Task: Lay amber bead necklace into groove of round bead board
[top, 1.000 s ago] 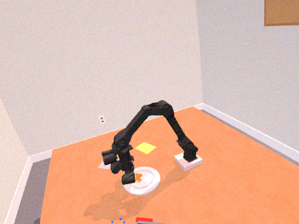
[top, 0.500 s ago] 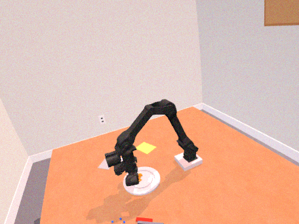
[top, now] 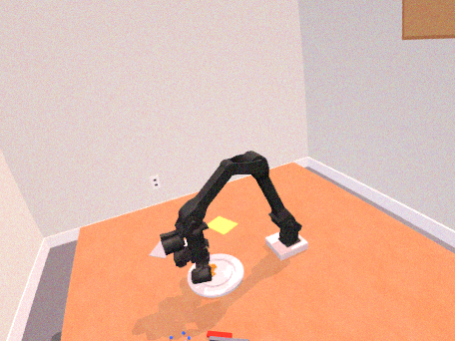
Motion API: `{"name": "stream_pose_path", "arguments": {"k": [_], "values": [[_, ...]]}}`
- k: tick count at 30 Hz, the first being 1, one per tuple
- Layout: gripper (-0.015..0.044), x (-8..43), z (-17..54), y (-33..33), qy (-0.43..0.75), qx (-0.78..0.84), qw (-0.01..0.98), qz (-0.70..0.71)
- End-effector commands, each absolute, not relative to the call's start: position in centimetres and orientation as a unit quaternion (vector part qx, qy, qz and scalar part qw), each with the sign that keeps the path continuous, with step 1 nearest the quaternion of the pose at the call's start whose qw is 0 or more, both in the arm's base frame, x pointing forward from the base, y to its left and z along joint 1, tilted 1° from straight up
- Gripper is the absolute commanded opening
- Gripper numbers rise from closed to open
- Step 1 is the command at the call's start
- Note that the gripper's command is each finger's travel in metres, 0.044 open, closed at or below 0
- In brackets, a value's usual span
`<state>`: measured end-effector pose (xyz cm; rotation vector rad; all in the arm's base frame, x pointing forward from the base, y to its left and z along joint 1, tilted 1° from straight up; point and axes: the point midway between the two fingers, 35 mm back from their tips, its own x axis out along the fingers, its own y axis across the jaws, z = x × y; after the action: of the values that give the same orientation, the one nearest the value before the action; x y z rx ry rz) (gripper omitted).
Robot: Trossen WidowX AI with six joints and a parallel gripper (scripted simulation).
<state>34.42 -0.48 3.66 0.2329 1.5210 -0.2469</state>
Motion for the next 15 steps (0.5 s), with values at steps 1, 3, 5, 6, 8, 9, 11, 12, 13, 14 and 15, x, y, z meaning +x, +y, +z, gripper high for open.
{"name": "stream_pose_path", "arguments": {"k": [1, 3, 5, 6, 8, 9, 11, 12, 13, 14, 15], "values": [[0.0236, 34.41, 3.68, -0.50, 0.686, 0.105, 0.711, -0.112], [0.0289, 34.41, 3.68, -0.50, 0.686, 0.105, 0.711, -0.112], [0.0341, 34.40, 3.70, -0.48, 0.686, 0.106, 0.711, -0.112], [0.0368, 34.36, 3.77, -0.41, 0.686, 0.107, 0.711, -0.112], [0.0420, 34.35, 3.79, -0.38, 0.686, 0.108, 0.710, -0.112], [0.0440, 34.42, 3.75, -0.48, 0.686, 0.107, 0.711, -0.112], [0.0440, 34.42, 3.80, -0.48, 0.686, 0.108, 0.711, -0.112], [0.0440, 34.42, 3.80, -0.48, 0.686, 0.108, 0.711, -0.112], [0.0440, 34.42, 3.80, -0.48, 0.686, 0.108, 0.711, -0.112], [0.0440, 34.42, 3.80, -0.48, 0.686, 0.108, 0.711, -0.112], [0.0440, 34.42, 3.80, -0.48, 0.686, 0.108, 0.711, -0.112]]}}
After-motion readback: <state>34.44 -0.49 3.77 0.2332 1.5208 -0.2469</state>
